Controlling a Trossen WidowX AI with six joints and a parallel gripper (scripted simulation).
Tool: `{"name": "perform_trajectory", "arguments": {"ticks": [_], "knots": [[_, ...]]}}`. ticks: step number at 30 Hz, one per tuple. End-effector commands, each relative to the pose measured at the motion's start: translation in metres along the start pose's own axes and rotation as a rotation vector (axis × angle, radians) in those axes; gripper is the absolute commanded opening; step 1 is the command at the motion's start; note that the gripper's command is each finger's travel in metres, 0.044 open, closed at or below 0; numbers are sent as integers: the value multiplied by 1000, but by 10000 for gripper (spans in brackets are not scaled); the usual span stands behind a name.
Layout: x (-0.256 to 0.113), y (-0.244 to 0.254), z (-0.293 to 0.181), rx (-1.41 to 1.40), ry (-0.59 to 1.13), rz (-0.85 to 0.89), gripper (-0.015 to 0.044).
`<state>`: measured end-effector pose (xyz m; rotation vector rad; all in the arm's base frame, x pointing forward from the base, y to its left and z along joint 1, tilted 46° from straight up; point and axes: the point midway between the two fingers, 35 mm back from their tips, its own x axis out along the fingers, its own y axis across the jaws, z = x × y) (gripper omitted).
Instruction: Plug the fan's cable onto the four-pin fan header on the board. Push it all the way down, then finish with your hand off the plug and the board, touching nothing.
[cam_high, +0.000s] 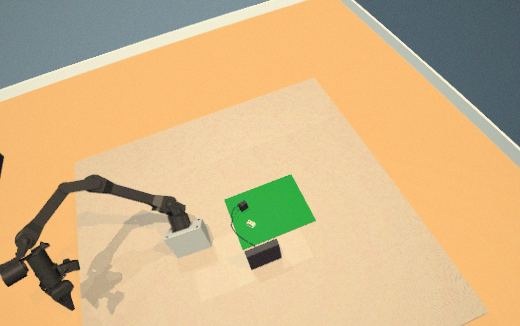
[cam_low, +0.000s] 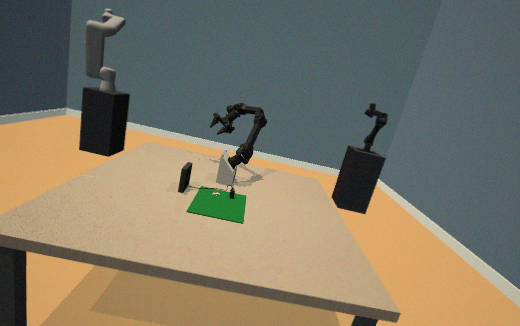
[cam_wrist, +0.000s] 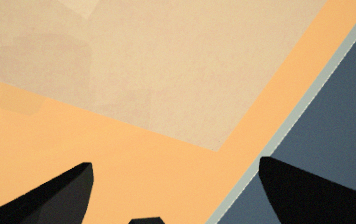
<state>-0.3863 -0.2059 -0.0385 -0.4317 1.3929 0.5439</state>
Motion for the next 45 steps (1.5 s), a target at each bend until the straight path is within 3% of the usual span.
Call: {"name": "perform_trajectory", "arguments": {"ticks": [1, 4, 11, 25, 35, 45], "knots": [[0, 0, 0, 0, 0, 0, 426], [-2, -13, 1, -75, -2, -6, 440], [-19, -122, 24, -725, -15, -60, 440], [-44, -276, 128, -1869, -29, -175, 440], [-52, -345, 229, -2634, -22, -314, 440], [-58, -375, 344, -3380, 16, -549, 440]]}}
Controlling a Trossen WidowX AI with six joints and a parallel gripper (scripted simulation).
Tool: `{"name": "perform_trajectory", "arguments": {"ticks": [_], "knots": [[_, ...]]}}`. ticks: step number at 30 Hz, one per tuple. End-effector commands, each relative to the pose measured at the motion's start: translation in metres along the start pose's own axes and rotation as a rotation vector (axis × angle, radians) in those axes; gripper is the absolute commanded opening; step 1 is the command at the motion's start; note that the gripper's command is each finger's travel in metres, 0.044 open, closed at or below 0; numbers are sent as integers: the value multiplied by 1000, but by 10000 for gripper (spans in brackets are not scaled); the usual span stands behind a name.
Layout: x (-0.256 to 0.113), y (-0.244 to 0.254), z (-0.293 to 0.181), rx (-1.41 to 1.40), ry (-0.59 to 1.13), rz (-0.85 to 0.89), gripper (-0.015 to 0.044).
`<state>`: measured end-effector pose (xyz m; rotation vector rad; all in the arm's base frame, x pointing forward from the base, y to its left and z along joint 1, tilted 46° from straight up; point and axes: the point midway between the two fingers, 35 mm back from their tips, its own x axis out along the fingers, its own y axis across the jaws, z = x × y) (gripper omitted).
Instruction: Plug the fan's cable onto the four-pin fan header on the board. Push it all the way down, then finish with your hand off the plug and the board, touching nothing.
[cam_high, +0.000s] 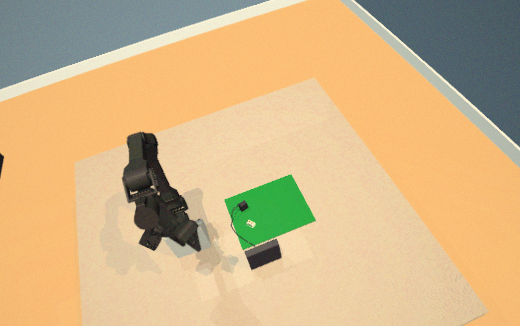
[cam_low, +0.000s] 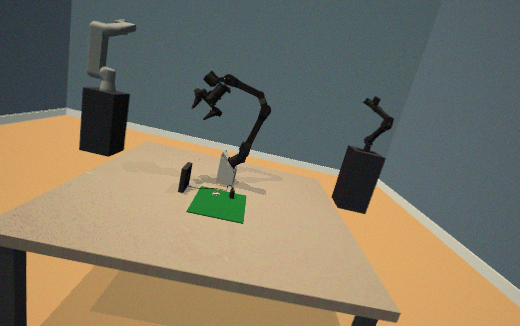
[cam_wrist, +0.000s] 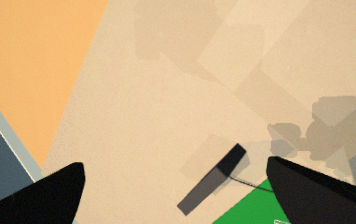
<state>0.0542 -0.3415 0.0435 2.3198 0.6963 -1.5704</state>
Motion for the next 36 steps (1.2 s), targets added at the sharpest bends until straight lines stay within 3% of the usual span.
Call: {"name": "perform_trajectory", "arguments": {"ticks": [1, 11, 21, 32, 36], "knots": [[16, 1, -70, -450, 69, -51, 440], [43, -24, -175, -1191, 225, -116, 440], [64, -80, -262, -1901, 454, -134, 440], [77, -166, -326, -2617, 819, -63, 440], [77, -170, -328, -2646, 838, -56, 440]]}}
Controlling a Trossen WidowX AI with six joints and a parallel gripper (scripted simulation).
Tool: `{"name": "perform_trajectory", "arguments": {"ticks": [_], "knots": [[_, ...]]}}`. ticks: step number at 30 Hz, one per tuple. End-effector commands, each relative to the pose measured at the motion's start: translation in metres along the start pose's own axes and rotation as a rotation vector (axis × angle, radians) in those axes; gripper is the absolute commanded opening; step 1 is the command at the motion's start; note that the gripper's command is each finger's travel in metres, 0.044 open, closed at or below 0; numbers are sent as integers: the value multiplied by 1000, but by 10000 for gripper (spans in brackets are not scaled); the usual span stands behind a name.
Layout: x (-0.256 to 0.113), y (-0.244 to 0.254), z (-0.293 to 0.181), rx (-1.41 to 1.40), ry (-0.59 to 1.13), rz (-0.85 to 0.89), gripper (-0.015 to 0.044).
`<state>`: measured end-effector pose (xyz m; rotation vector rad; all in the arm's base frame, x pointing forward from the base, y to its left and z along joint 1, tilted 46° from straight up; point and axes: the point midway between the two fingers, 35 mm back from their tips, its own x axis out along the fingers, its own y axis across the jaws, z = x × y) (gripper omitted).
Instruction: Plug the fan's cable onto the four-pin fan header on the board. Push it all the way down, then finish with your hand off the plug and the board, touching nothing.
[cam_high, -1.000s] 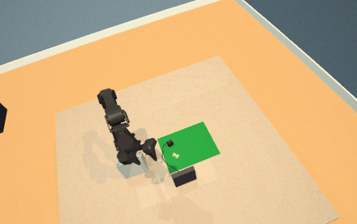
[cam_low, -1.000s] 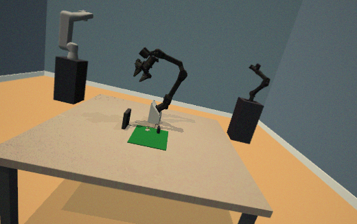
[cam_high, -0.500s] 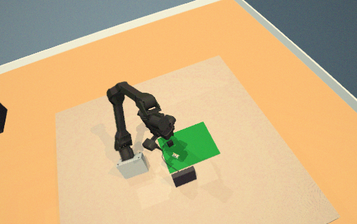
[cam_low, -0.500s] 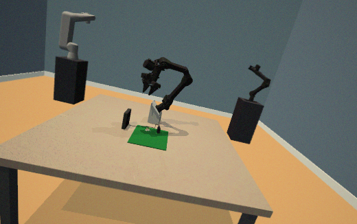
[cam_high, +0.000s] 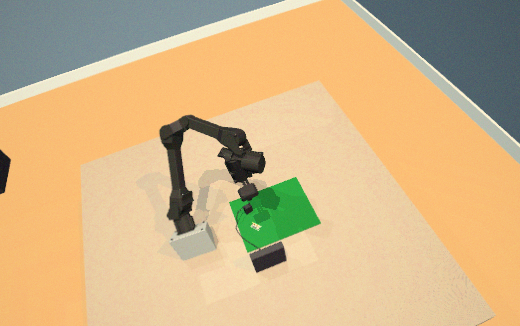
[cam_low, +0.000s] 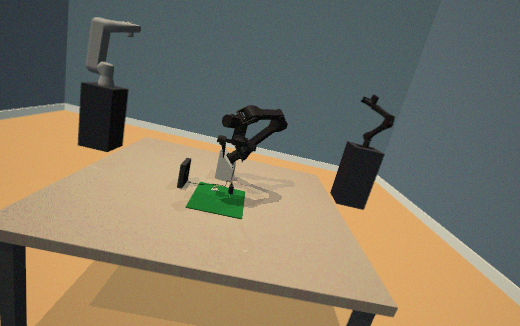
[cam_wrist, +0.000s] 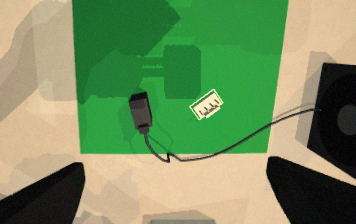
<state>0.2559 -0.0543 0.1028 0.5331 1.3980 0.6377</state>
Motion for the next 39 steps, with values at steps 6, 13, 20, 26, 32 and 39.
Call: {"name": "perform_trajectory", "arguments": {"ticks": [6, 13, 20, 26, 32, 39], "knots": [[15, 24, -3, -186, 37, 42, 440], [48, 23, 0, -185, 37, 36, 440], [115, 29, -7, -187, 35, 45, 440], [115, 29, -7, -187, 35, 45, 440], [119, 29, -7, -187, 35, 44, 440], [130, 29, -6, -187, 35, 44, 440]]}}
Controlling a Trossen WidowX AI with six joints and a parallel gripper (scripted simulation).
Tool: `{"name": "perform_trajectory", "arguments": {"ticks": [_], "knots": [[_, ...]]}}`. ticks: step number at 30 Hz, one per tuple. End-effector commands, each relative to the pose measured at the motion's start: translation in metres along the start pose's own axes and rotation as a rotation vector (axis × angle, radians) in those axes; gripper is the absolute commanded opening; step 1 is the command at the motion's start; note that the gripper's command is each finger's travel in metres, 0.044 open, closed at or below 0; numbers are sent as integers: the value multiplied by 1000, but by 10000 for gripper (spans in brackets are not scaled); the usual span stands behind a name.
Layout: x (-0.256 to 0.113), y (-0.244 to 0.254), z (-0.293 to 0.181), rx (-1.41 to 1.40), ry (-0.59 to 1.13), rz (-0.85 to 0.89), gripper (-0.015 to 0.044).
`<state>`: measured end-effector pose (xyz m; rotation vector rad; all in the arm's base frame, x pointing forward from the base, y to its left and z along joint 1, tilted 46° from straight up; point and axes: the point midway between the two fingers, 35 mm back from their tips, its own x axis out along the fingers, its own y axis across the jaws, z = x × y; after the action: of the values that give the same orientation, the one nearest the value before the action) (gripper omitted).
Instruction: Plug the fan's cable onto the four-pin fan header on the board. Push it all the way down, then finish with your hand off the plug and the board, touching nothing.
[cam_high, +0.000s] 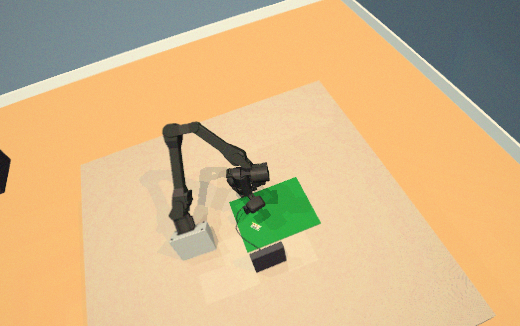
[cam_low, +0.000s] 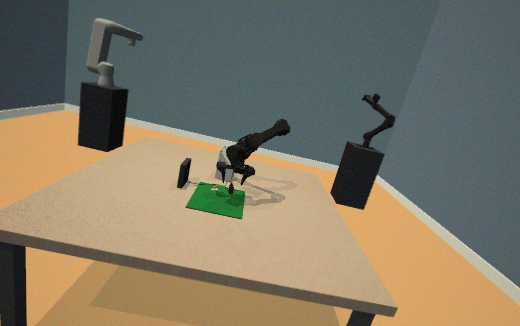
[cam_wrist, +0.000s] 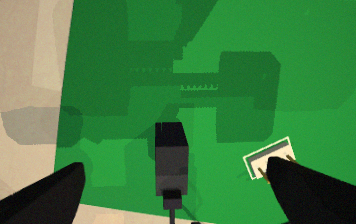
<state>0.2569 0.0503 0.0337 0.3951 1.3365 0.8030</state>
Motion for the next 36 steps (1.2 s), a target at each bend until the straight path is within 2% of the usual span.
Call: {"name": "perform_trajectory", "arguments": {"ticks": [1, 21, 32, 36], "knots": [[10, 1, -3, 9, 7, 9, 440], [42, 3, -4, 9, 7, 13, 440], [43, 3, -4, 9, 7, 13, 440], [41, 2, -2, 1, 2, 6, 335]]}}
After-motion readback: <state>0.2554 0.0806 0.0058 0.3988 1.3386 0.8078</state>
